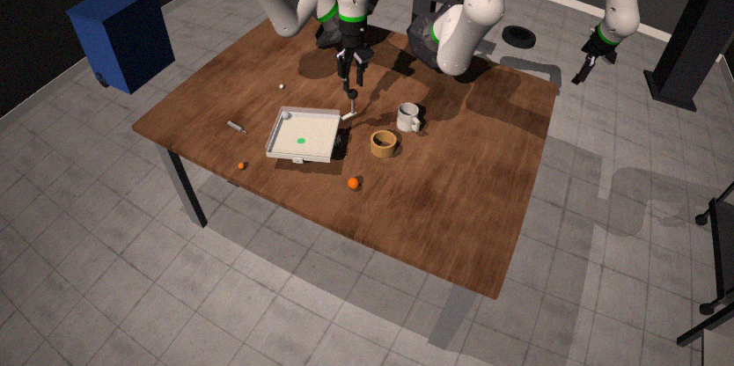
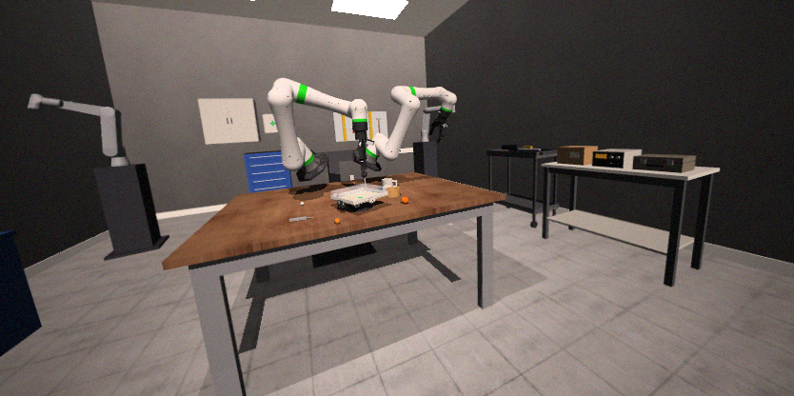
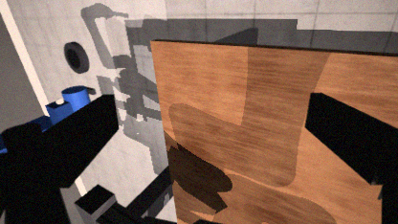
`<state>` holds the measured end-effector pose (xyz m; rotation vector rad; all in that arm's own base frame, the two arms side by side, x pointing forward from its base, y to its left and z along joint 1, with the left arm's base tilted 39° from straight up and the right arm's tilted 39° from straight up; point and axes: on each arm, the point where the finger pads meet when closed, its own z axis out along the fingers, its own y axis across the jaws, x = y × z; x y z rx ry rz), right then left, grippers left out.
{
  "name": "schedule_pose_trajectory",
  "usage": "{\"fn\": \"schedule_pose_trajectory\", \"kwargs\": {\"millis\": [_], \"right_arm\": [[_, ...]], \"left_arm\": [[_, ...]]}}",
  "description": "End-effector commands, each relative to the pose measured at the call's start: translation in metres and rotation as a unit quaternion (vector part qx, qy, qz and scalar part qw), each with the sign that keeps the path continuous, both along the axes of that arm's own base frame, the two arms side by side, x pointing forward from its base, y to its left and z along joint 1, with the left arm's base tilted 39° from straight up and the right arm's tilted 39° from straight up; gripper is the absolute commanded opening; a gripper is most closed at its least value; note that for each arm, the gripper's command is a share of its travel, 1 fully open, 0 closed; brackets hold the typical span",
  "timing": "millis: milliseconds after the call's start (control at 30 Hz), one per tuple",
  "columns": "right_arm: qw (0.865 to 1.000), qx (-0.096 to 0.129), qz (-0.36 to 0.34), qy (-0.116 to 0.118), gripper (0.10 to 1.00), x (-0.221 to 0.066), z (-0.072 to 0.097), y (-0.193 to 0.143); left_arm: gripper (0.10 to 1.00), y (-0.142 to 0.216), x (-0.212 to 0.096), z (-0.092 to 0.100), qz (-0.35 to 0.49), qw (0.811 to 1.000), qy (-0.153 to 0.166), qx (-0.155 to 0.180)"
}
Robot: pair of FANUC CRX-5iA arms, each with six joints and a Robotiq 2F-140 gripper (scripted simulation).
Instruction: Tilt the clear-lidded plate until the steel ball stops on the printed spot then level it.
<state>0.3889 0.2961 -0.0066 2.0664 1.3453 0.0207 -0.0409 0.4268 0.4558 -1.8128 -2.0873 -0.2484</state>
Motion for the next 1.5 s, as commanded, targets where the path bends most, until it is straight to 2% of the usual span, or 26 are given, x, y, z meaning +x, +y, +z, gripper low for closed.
{"fn": "schedule_pose_trajectory", "kwargs": {"millis": [0, 600, 1467], "right_arm": [[1.000, 0.001, 0.001, 0.000, 0.424, 0.000, 0.000, 0.001], [1.000, 0.000, 0.000, -0.001, 0.424, 0.001, -0.001, 0.000], [1.000, -0.001, -0.001, -0.002, 0.424, 0.008, -0.014, -0.010]], "left_arm": [[1.000, 0.000, 0.000, 0.001, 0.000, 1.000, 0.000, 0.001], [1.000, 0.000, 0.000, 0.001, 0.000, 1.000, 0.000, 0.001], [1.000, 0.000, 0.000, 0.001, 0.000, 1.000, 0.000, 0.001]]}}
